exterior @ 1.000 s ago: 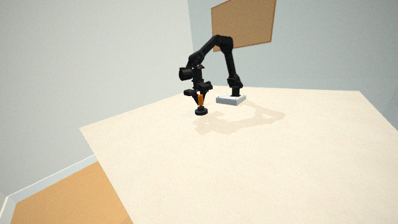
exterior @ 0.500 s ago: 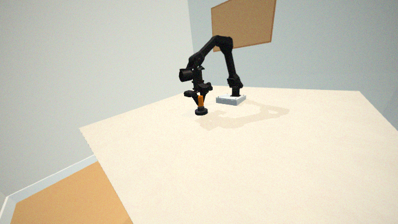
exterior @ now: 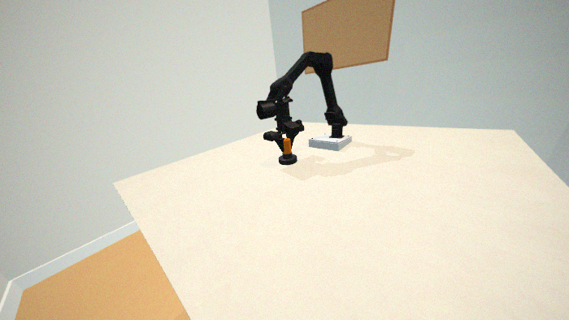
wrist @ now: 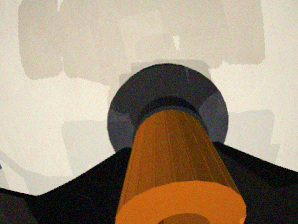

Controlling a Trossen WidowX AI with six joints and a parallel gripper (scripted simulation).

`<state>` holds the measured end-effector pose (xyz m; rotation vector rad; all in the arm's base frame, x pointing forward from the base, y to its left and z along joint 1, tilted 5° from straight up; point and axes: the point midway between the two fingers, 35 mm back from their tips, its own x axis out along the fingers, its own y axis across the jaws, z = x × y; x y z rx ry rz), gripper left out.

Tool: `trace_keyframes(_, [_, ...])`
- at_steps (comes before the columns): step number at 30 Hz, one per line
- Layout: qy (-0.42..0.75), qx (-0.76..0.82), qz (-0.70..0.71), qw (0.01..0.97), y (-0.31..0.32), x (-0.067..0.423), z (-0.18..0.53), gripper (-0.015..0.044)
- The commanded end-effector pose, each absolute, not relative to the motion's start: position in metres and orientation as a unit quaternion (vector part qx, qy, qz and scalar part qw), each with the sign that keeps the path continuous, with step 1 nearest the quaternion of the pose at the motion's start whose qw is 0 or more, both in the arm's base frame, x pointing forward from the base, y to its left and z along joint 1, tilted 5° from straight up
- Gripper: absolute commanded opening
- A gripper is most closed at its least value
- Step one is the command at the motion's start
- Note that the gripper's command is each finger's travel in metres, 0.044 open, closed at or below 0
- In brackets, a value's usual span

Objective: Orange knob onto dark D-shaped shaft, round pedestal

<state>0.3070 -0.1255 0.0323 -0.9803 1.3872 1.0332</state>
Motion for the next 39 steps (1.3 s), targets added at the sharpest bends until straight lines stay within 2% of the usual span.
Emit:
trace_keyframes(1, [0.585, -0.413, 0.436, 0.545, -0.125, 0.307, 0.033, 0.0026])
trace_keyframes(17, [0.585, -0.413, 0.436, 0.545, -0.125, 0.307, 0.033, 0.0440])
trace_keyframes(25, [0.585, -0.412, 0.435, 0.546, -0.126, 0.308, 0.037, 0.0440])
trace_keyframes(33, [0.586, -0.412, 0.433, 0.547, -0.126, 0.314, 0.118, 0.0440])
trace_keyframes(39, [0.585, -0.414, 0.435, 0.545, -0.126, 0.314, 0.129, 0.0440])
